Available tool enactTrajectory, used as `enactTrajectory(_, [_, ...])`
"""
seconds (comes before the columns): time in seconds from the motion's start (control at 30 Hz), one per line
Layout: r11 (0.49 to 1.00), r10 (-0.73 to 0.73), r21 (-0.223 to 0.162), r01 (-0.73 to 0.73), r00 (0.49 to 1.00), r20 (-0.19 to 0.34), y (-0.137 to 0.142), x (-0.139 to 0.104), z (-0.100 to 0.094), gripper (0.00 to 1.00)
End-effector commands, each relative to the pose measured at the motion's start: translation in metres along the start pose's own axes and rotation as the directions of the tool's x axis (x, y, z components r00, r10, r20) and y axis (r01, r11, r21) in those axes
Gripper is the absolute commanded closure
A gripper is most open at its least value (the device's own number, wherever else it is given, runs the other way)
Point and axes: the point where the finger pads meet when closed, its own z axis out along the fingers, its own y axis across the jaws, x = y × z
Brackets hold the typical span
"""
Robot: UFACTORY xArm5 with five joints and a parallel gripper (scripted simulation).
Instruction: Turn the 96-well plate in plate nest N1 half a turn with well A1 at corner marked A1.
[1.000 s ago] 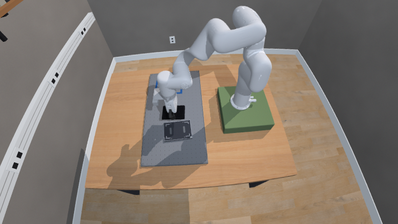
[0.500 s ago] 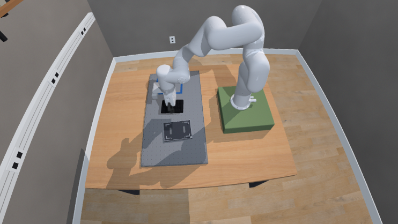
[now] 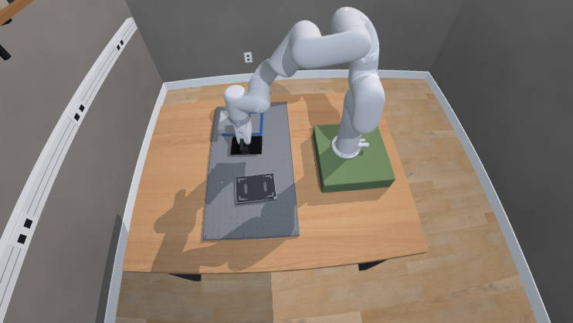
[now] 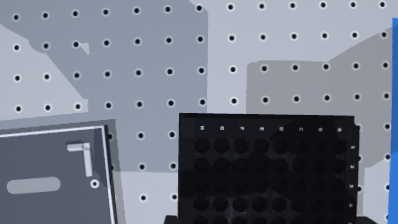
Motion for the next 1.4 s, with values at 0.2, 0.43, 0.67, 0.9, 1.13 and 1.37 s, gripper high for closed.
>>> enactTrajectory(0.2, [1.0,0.0,-0.001,0.0,1.0,-0.004,0.035,0.01,0.0,1.0])
enactTrajectory(0.43, [1.0,0.0,-0.002,0.0,1.0,-0.004,0.052,0.013,0.0,1.0])
enactTrajectory(0.67, [1.0,0.0,-0.002,0.0,1.0,-0.004,0.074,0.018,0.001,1.0])
enactTrajectory(0.9, [1.0,0.0,-0.003,0.0,1.0,-0.004,0.091,0.022,0.002,1.0])
enactTrajectory(1.13, [1.0,0.0,-0.002,0.0,1.0,-0.004,0.113,0.027,0.002,1.0])
enactTrajectory(1.37, [1.0,0.0,-0.002,0.0,1.0,-0.004,0.133,0.032,0.003,1.0])
